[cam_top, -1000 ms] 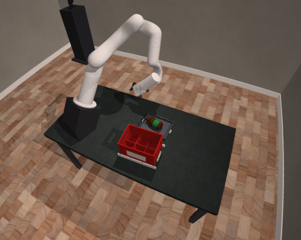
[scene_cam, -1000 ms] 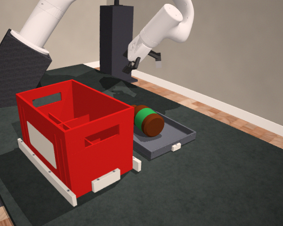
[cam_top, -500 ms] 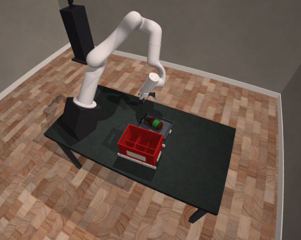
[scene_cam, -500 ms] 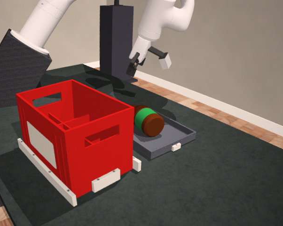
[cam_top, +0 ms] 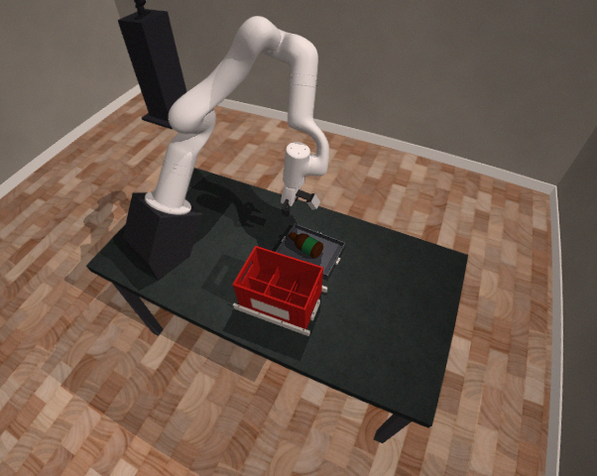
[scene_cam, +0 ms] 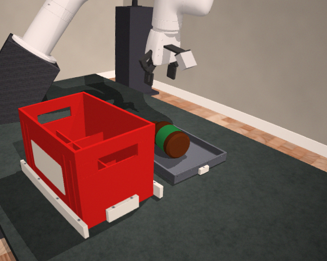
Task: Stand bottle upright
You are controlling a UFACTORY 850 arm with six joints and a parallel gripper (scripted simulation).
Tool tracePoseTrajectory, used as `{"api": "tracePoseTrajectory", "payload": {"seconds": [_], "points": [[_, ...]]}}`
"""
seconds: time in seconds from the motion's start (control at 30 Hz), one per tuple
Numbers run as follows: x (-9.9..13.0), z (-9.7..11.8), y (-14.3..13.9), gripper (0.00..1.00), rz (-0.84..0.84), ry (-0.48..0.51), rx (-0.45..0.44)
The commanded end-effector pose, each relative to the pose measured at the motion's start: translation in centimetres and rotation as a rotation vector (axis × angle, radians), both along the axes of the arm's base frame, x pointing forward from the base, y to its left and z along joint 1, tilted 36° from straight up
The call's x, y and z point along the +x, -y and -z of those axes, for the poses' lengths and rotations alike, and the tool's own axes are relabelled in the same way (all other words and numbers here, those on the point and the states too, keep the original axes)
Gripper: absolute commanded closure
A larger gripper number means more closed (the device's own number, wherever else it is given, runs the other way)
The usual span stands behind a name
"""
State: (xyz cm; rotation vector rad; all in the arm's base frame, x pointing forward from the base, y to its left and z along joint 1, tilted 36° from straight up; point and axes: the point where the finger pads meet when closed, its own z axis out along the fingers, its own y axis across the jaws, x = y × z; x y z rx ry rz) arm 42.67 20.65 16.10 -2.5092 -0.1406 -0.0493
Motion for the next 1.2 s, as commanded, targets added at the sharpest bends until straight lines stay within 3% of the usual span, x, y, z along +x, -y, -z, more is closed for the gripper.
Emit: {"api": "tracePoseTrajectory", "payload": {"seconds": [0.0,0.13,0.33,0.37,1.17], "points": [[2.4,-0.2,2.7,0.00,0.173,-0.013,-0.004],[3.8,-0.3,4.8,0.00,0.292,-0.026,-0.004],[4.0,-0.3,5.1,0.00,0.309,-0.028,-0.004],[4.0,-0.3,5.1,1.00,0.309,-0.028,-0.004],[4.0,-0.3,5.1,1.00,0.309,-0.028,-0.004]]}}
